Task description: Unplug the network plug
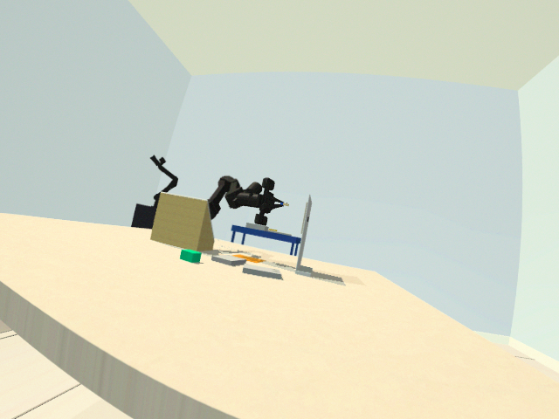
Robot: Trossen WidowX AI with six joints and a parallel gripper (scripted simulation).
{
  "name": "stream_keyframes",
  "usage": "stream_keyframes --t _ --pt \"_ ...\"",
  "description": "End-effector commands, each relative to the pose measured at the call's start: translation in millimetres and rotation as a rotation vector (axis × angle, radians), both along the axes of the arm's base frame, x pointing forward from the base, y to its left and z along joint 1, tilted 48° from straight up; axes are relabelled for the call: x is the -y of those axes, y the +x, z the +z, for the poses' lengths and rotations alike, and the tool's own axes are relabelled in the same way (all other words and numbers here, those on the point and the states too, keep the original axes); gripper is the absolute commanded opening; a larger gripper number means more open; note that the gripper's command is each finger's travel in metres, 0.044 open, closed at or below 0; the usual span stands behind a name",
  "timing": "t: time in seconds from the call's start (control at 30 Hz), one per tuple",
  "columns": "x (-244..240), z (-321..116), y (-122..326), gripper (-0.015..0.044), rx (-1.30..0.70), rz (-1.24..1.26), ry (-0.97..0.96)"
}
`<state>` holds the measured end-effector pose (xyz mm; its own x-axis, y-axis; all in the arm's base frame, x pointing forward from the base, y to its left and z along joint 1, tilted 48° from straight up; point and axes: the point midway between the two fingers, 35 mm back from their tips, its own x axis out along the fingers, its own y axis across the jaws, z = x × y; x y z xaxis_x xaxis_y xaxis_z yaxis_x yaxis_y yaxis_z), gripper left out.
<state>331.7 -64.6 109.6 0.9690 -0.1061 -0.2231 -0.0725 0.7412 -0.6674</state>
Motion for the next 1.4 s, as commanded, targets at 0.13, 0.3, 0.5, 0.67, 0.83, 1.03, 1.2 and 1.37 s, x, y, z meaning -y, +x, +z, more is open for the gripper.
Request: stream_keyframes --t 0.13,0.3,0.5,0.67,0.83,1.03,1.2,1.37 --pt "11.2 9.4 -4.0 0.0000 0.003 0.005 -0.006" --pt "2.0 -10.0 -6.7 0.0000 -0.094 0.098 -0.047" --pt "-11.9 -34.2 -14.4 0.0000 -0.209 0.236 -0.085" --pt "-24.4 -51.0 -23.9 0.0000 -0.285 0.357 -0.102" --pt "-37.5 -64.2 -35.4 0.0000 -0.342 0.481 -0.105" --pt "-53.5 -75.0 -51.1 0.0000 -0.384 0.628 -0.092" --pt "-66.7 -79.3 -64.8 0.0000 -0.397 0.745 -0.067" --pt "-79.3 -79.6 -78.4 0.0000 -0.389 0.853 -0.032"
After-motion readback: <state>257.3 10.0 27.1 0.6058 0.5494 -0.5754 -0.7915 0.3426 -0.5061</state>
